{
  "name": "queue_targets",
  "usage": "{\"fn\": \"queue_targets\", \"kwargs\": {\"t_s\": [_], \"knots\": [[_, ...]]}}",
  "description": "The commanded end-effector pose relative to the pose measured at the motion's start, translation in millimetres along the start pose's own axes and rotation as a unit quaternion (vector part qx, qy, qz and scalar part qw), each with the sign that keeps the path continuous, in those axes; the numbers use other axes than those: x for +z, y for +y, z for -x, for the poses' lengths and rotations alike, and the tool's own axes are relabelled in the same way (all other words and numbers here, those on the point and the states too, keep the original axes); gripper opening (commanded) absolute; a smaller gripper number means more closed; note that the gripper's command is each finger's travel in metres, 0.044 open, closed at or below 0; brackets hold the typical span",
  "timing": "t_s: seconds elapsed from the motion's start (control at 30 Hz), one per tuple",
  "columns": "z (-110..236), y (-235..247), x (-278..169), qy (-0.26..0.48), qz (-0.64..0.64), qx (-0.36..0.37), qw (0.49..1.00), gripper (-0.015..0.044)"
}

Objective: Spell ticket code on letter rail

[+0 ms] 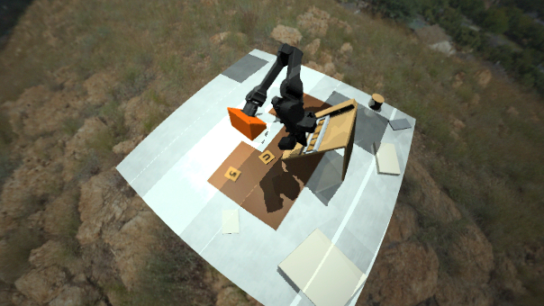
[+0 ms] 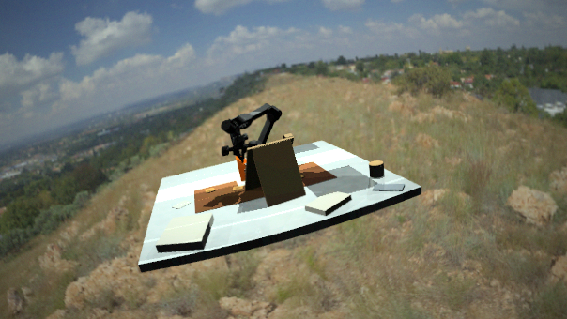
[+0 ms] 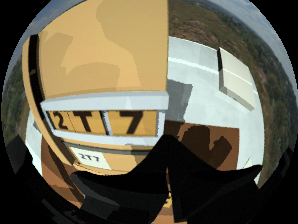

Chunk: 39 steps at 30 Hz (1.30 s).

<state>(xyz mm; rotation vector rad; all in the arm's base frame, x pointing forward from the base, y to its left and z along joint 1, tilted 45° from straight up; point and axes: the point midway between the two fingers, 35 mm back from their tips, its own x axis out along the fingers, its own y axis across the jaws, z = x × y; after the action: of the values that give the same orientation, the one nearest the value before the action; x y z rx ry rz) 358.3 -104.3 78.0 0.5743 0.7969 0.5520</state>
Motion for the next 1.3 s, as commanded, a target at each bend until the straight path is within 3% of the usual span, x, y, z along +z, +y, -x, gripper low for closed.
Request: {"fn": "queue_targets", "kwargs": {"t_s": [0.0, 0.27, 1.27], "knots": [[-8.3, -7.7, 8.8, 0.118, 0.014, 0.0, 0.993, 0.0], [-5.6, -1.6, 11.2, 0.234, 0.034, 0.034, 0.971, 0.0], [-11.7, -2.0, 13.0, 0.235, 0.034, 0.034, 0.971, 0.0]]}}
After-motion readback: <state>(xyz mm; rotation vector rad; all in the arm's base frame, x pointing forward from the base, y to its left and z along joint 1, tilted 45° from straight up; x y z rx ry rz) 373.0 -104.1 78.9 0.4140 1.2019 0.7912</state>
